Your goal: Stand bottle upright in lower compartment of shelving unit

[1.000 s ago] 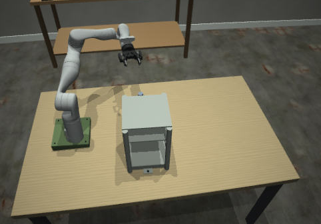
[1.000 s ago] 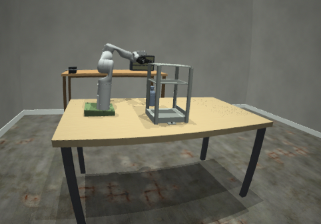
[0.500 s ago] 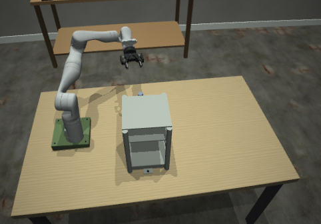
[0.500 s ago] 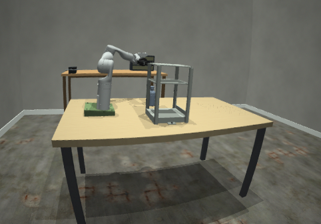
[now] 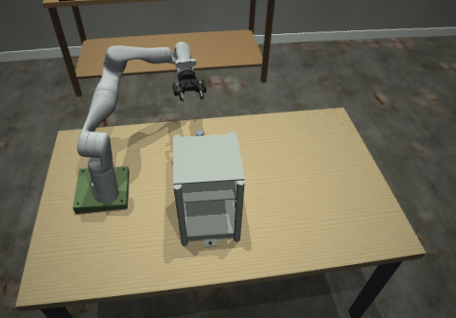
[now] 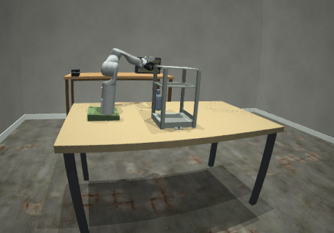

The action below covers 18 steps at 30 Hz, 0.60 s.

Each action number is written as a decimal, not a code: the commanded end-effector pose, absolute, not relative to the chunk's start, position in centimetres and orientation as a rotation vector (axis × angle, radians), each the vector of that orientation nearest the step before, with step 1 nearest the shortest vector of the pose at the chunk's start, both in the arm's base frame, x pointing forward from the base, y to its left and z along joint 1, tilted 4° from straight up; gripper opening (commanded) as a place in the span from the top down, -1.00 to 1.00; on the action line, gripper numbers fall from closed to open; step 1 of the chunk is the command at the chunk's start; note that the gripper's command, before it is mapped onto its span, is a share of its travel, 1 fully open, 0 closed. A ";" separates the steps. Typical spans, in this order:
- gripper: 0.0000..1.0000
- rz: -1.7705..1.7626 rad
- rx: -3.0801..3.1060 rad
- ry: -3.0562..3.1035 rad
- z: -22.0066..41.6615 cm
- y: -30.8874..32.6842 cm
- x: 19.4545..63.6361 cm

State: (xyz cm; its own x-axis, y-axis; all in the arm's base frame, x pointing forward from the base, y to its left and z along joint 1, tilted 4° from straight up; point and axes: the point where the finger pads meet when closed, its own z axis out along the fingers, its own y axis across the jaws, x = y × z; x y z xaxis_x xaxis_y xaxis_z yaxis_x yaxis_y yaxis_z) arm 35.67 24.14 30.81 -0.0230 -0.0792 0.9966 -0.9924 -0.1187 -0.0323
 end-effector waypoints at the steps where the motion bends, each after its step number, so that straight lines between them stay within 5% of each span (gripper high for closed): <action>1: -0.63 1.278 1.332 -1.228 30.6 23.9 35.9; 18: -0.63 1.272 1.299 -1.237 29.5 23.2 36.4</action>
